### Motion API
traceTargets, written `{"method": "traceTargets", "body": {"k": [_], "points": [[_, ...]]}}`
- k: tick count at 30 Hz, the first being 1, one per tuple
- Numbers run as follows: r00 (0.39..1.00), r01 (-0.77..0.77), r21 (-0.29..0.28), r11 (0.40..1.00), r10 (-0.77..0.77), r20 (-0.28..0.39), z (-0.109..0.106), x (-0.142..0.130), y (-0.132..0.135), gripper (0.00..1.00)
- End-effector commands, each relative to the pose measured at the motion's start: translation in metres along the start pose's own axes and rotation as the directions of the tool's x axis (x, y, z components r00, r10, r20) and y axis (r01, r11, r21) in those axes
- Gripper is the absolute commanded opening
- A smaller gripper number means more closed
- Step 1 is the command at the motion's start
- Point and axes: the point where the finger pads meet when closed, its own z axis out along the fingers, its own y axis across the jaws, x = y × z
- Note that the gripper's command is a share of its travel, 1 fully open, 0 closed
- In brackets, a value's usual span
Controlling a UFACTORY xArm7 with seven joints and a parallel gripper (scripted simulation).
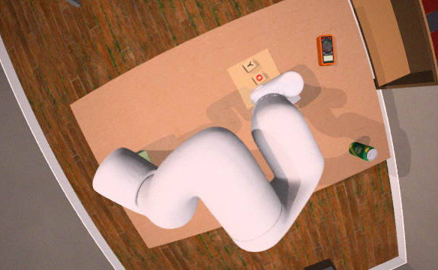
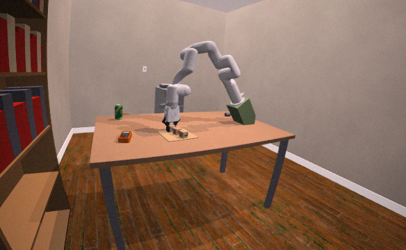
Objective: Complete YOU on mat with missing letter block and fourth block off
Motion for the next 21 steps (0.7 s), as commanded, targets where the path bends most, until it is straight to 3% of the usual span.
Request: {"method": "traceTargets", "body": {"k": [1,15,21], "points": [[1.0,0.0,0.004,1.0,0.0,0.0,-0.0013,0.0001,-0.0018,0.41],[1.0,0.0,0.004,1.0,0.0,0.0,-0.0013,0.0001,-0.0018,0.41],[1.0,0.0,0.004,1.0,0.0,0.0,-0.0013,0.0001,-0.0018,0.5]]}}
